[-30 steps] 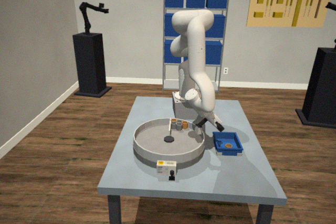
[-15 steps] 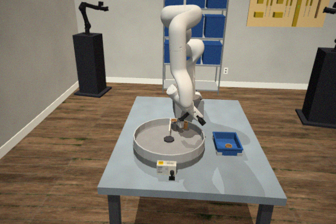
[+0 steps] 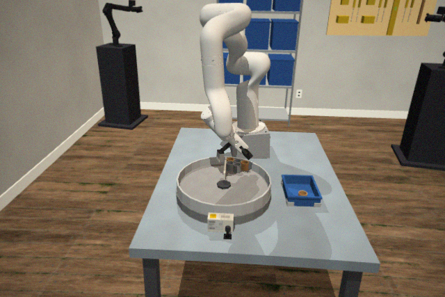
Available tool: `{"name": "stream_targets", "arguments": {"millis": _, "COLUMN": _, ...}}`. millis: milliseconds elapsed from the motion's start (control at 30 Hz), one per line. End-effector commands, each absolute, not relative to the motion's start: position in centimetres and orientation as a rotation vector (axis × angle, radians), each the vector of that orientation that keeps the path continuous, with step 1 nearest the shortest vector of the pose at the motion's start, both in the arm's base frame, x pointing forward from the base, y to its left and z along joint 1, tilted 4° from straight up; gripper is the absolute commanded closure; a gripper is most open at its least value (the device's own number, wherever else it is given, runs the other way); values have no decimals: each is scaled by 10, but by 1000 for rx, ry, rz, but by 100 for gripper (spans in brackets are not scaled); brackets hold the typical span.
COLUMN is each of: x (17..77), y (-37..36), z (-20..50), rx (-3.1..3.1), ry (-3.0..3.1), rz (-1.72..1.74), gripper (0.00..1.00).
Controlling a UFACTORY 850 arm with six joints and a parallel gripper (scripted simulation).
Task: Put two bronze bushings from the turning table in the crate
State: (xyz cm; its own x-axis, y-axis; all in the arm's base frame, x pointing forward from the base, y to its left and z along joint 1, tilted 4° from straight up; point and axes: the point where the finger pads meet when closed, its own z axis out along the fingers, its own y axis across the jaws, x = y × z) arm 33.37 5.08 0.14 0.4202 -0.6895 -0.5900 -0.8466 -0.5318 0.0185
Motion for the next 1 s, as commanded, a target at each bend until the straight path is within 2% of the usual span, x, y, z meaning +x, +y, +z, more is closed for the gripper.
{"name": "stream_targets", "arguments": {"millis": 0, "x": 332, "y": 43, "z": 3, "rx": -2398, "ry": 1332, "rz": 795, "gripper": 90}}
{"name": "stream_targets", "arguments": {"millis": 967, "x": 333, "y": 41, "z": -20, "rx": -2398, "ry": 1332, "rz": 795, "gripper": 90}}
